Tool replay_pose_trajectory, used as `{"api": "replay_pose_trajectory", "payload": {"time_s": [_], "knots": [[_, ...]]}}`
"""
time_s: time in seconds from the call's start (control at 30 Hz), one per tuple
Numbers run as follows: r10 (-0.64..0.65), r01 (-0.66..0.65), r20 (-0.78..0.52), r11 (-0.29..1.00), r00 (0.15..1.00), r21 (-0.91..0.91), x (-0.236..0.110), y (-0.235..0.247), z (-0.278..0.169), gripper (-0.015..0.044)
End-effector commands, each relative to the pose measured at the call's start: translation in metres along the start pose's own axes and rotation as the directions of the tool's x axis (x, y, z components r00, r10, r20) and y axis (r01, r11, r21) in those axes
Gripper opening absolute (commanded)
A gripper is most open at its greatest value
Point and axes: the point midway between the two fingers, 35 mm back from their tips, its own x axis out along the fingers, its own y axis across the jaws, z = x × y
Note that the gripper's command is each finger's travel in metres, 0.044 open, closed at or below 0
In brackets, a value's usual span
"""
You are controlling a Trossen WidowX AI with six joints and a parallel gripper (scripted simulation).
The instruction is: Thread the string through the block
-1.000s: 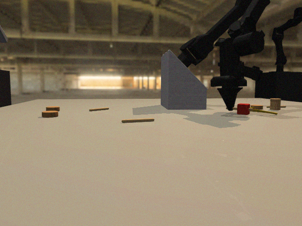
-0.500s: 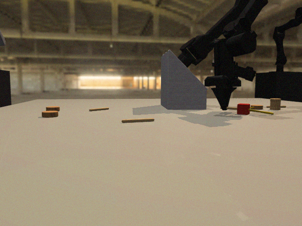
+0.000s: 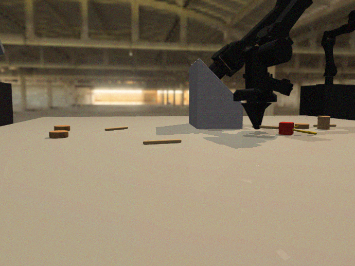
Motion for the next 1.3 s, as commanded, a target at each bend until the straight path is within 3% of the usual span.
{"api": "replay_pose_trajectory", "payload": {"time_s": [0.0, 0.2, 0.47, 0.7, 1.0, 1.27], "knots": [[0.001, -0.001, 0.000, 1.000, 1.000, -0.003, 0.000, 0.001, -0.006, 0.0000], [-0.003, 0.003, -0.001, 1.000, 1.000, -0.003, 0.000, 0.001, -0.013, 0.0000], [-0.007, 0.007, -0.004, 1.000, 1.000, 0.000, -0.007, -0.002, -0.008, 0.0210], [-0.007, 0.007, -0.004, 1.000, 1.000, -0.002, -0.079, -0.004, -0.004, 0.0210], [-0.007, 0.007, -0.003, 1.000, 1.000, -0.002, -0.080, -0.004, -0.003, 0.0210], [-0.014, 0.014, -0.009, 1.000, 1.000, 0.002, -0.083, -0.006, -0.004, 0.0420]]}}
